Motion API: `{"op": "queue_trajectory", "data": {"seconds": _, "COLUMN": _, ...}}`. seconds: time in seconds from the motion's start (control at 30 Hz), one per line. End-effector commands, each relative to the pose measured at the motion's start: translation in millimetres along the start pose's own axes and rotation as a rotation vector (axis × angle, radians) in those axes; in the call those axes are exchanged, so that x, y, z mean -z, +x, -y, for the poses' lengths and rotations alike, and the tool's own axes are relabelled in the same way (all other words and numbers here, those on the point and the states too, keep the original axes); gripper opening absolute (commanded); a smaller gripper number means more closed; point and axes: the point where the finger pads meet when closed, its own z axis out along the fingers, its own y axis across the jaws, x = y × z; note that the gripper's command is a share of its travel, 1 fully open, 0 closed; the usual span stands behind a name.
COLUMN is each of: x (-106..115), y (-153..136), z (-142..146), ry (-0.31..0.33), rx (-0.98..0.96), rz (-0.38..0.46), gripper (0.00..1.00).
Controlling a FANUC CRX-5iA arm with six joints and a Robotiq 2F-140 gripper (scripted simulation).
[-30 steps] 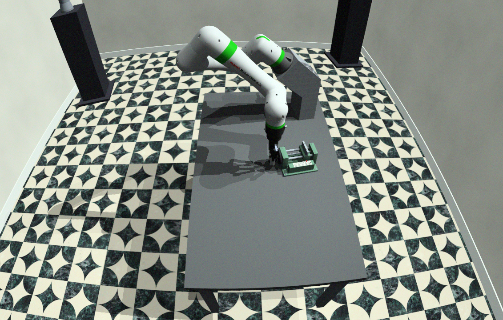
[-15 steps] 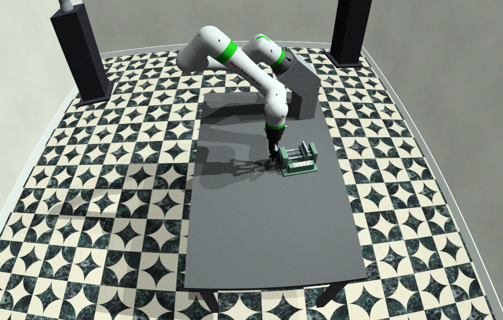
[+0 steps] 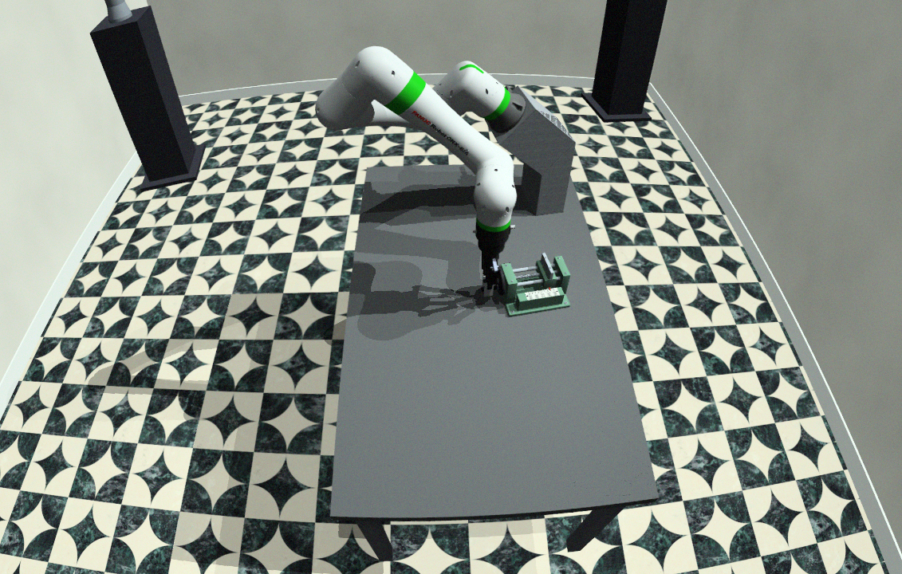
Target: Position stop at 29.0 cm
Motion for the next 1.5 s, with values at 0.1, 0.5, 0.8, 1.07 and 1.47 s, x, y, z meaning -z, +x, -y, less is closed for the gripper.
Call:
{"op": "queue_trajectory", "data": {"seconds": 0.1, "x": 0.1, "y": -0.1, "z": 0.0, "ry": 0.0, "rx": 0.0, "rz": 0.0, "gripper": 0.04}}
{"op": "queue_trajectory", "data": {"seconds": 0.5, "x": 0.2, "y": -0.1, "z": -0.6, "ry": 0.0, "rx": 0.0, "rz": 0.0, "gripper": 0.04}}
{"op": "queue_trajectory", "data": {"seconds": 0.8, "x": 0.4, "y": -0.1, "z": -1.8, "ry": 0.0, "rx": 0.0, "rz": 0.0, "gripper": 0.04}}
{"op": "queue_trajectory", "data": {"seconds": 1.07, "x": 0.7, "y": -0.1, "z": -4.2, "ry": 0.0, "rx": 0.0, "rz": 0.0, "gripper": 0.04}}
{"op": "queue_trajectory", "data": {"seconds": 1.47, "x": 2.0, "y": -0.1, "z": -8.8, "ry": 0.0, "rx": 0.0, "rz": 0.0, "gripper": 0.04}}
